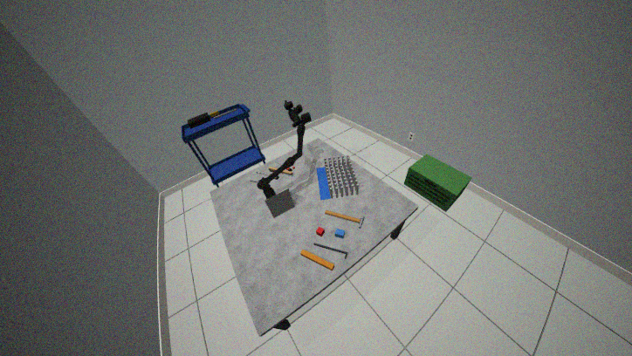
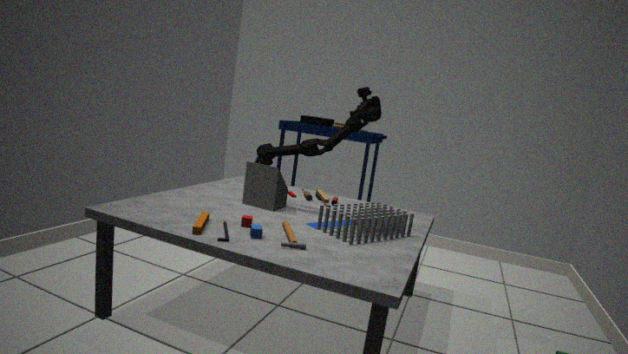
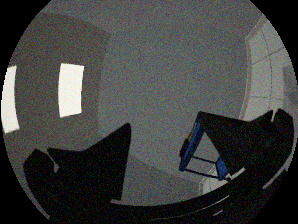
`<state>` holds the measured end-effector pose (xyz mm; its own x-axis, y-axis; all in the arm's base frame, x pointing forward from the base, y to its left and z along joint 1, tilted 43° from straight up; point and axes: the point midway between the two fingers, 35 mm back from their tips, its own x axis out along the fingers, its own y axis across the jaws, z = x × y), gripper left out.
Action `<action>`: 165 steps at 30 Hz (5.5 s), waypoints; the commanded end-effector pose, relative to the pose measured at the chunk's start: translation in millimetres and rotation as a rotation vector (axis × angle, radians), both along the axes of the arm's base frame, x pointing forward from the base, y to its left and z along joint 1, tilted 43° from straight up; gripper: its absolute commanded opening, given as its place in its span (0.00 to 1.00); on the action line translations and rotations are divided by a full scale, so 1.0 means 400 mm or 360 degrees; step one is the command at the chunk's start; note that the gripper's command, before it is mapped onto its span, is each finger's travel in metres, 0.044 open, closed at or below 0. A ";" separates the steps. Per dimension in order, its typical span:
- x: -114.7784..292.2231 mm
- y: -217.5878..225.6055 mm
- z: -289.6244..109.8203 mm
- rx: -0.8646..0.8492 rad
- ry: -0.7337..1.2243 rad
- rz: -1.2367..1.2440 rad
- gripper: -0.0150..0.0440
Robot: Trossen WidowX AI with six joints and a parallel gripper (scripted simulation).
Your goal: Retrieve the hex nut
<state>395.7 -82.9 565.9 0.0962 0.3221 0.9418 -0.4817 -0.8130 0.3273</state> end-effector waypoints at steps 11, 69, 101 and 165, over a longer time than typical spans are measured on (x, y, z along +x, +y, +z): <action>-0.239 -0.064 0.140 -0.0034 -0.0230 -0.0133 1.00; -0.518 0.920 -0.128 -0.1825 -0.0653 -0.1971 1.00; 0.113 0.405 -1.049 -0.2923 0.0704 -0.2186 1.00; -0.130 0.797 -0.904 -0.3292 -0.0639 -0.1858 1.00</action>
